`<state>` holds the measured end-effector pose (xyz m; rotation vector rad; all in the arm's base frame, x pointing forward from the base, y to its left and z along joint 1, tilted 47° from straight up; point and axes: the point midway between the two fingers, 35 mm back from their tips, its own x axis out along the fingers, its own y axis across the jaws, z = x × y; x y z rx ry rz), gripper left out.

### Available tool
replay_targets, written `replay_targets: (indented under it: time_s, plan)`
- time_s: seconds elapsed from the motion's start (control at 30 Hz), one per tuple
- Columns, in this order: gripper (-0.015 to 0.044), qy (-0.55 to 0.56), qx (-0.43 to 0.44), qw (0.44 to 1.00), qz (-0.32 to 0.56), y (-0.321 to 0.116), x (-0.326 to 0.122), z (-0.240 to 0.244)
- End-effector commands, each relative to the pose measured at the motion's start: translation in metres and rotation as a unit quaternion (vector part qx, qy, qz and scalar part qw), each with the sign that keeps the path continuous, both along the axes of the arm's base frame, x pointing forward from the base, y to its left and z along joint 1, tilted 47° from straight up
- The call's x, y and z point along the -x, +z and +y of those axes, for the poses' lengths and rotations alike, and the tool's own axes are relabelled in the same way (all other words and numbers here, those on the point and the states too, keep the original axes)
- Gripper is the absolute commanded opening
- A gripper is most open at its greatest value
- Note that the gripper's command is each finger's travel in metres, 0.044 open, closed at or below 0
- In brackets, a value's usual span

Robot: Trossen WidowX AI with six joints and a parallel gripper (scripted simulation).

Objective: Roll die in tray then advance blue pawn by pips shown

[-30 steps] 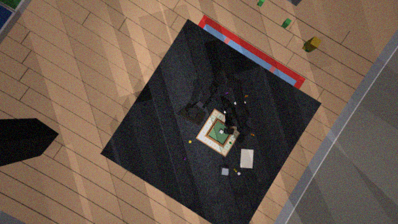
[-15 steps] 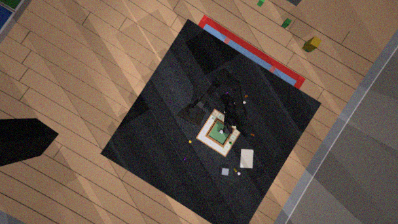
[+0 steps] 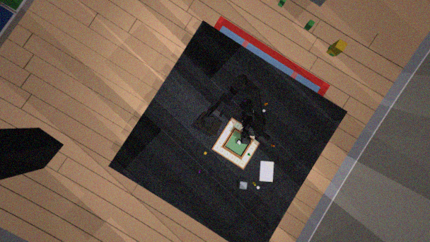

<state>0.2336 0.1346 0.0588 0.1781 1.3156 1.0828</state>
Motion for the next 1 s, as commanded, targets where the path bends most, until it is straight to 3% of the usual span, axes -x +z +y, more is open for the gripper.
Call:
replay_targets:
  time_s: [0.0,0.17,0.33,0.73,0.97]
  plan:
    - [0.0315,-0.002,0.001,1.0,-0.002,0.015,-0.005,-0.017]
    - [0.044,-0.002,-0.001,1.0,0.0,0.033,-0.007,-0.035]
    - [0.044,-0.012,0.005,1.0,0.007,0.033,-0.008,-0.047]
    - [0.044,-0.155,0.034,0.974,0.162,0.009,0.05,-0.178]
    - [0.044,-0.149,0.039,0.977,0.145,0.009,0.041,-0.17]
